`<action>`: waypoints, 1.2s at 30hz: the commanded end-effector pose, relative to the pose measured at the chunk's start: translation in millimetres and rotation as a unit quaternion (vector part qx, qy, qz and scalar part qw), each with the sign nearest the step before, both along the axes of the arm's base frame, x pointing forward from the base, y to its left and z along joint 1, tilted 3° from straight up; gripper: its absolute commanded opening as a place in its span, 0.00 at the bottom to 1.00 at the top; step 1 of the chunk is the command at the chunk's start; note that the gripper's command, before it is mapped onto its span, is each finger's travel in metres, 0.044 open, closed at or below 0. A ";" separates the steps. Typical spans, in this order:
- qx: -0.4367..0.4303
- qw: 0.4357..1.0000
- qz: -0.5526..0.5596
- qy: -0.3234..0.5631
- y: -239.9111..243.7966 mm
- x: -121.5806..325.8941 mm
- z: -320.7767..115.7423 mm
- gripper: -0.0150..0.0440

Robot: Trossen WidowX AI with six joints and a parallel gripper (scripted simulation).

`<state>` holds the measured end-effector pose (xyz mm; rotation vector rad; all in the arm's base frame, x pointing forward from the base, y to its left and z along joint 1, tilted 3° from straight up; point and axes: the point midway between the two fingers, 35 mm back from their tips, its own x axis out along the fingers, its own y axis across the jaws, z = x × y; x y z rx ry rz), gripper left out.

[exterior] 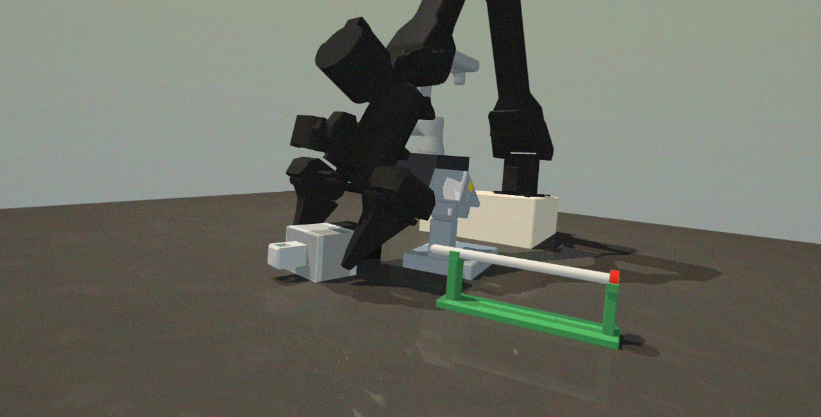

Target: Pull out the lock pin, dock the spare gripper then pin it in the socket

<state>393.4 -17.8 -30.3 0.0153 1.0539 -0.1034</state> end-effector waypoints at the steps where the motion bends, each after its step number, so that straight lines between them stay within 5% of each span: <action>1: 0.000 1.000 0.002 0.004 0.2 -2.9 -8.6 1.00; 6: 0.000 1.000 0.002 0.004 0.2 -2.9 -8.9 1.00; 13: 0.000 1.000 0.002 0.004 0.2 -2.9 -8.9 0.69; 21: 0.000 1.000 0.002 0.004 -0.1 -2.9 -8.9 0.60; 29: 0.000 1.000 0.002 0.003 0.6 1.6 11.8 0.25; 36: 0.000 1.000 0.002 0.003 1.8 5.0 46.9 0.25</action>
